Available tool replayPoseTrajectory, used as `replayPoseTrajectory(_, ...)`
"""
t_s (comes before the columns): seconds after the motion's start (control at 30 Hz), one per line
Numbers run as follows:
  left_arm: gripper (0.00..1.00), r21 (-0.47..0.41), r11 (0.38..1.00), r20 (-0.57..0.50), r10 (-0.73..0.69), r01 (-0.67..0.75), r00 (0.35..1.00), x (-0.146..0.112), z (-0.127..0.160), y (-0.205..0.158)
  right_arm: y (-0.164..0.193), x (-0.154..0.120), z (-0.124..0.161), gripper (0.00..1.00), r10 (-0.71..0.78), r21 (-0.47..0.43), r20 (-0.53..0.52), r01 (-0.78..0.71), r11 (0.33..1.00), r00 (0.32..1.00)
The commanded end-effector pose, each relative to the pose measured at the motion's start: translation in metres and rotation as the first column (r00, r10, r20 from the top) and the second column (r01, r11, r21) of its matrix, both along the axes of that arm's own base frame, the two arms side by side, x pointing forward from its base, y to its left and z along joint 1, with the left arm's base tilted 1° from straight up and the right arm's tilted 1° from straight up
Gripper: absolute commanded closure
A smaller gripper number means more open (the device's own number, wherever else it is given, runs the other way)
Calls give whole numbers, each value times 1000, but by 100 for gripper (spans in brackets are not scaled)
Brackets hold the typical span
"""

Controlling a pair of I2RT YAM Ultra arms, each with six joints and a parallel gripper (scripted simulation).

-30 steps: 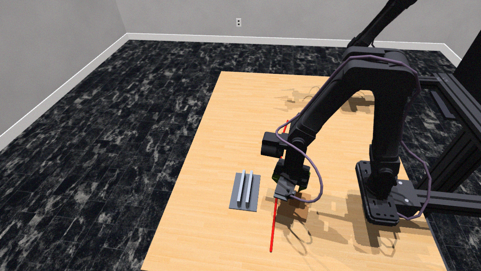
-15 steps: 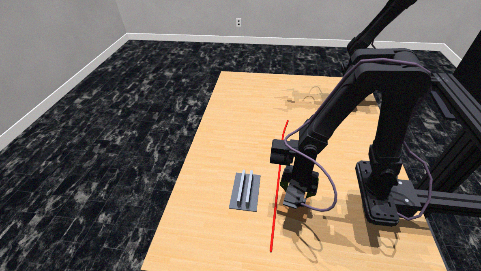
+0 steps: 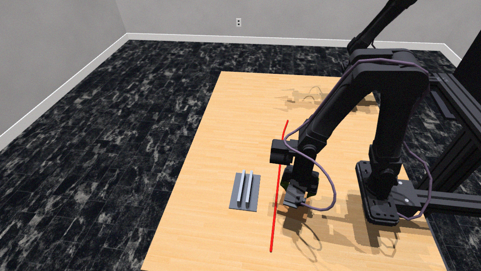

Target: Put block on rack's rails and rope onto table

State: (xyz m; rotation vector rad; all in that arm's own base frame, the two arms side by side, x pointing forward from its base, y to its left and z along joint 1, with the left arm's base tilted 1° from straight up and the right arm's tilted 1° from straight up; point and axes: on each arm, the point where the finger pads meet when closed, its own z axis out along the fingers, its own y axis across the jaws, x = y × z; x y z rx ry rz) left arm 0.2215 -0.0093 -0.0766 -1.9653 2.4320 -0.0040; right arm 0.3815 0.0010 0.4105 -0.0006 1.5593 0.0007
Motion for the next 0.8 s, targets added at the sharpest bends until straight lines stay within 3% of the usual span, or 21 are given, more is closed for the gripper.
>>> replayPoseTrajectory(0.0, 30, 12, 1000, 23, -4, 4, 1000, 12, 5, -1, 5, -13, 41, 0, 18, -7, 102, -17, 1000, 995)
replayPoseTrajectory(0.2, 30, 13, 1000, -3, 10, -10, 1000, -6, -15, 6, 5, -13, 41, 0, 18, -7, 102, -17, 1000, 995)
replayPoseTrajectory(0.6, 30, 12, 1000, 23, 1, -2, 1000, 6, -27, 2, 5, -13, 41, 0, 18, -7, 102, -17, 1000, 995)
replayPoseTrajectory(0.7, 30, 13, 1000, -6, 3, -3, 1000, -8, -37, 4, 5, -13, 41, 0, 18, -7, 102, -17, 1000, 995)
replayPoseTrajectory(0.77, 30, 12, 1000, 11, 15, -15, 1000, 1, -38, 5, 5, -13, 41, 0, 18, -7, 102, -17, 1000, 995)
